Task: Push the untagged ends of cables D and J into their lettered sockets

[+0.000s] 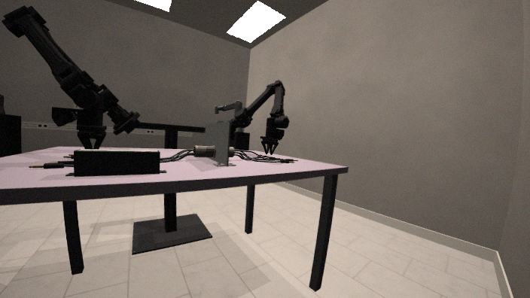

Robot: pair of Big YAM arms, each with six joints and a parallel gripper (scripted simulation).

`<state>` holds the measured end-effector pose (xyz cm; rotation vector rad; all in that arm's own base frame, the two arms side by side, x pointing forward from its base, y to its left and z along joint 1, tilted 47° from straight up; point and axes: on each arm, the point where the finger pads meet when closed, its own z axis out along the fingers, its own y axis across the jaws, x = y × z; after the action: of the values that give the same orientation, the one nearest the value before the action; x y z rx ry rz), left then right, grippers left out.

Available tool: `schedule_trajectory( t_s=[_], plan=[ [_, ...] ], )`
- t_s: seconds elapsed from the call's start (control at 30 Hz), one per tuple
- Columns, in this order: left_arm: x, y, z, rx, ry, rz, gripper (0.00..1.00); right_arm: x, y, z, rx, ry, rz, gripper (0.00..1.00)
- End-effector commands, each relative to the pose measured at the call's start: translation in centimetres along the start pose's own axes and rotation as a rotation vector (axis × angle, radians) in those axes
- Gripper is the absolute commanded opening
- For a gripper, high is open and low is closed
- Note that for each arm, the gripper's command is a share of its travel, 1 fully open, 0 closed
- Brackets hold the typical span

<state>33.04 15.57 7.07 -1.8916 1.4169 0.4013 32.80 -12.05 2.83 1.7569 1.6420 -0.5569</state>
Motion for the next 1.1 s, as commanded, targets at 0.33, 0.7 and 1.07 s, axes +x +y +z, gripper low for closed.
schedule_trajectory(
  t_s=[0.33, 0.7, 1.07],
  plan=[
    [-0.4, -1.4, 2.0, 0.004, -0.003, -0.026, 0.35, -0.1, 0.8, 2.4, 0.005, 0.002, 0.001, 0.35],
    [-0.3, -1.8, 2.2, 0.025, 0.001, -0.025, 0.26, 0.2, 1.1, 2.1, -0.008, 0.004, -0.004, 0.35],
    [-0.5, -1.8, 2.0, 0.032, 0.0, -0.032, 0.14, 0.0, 1.1, 1.9, -0.01, 0.002, 0.004, 0.18]
  ],
)
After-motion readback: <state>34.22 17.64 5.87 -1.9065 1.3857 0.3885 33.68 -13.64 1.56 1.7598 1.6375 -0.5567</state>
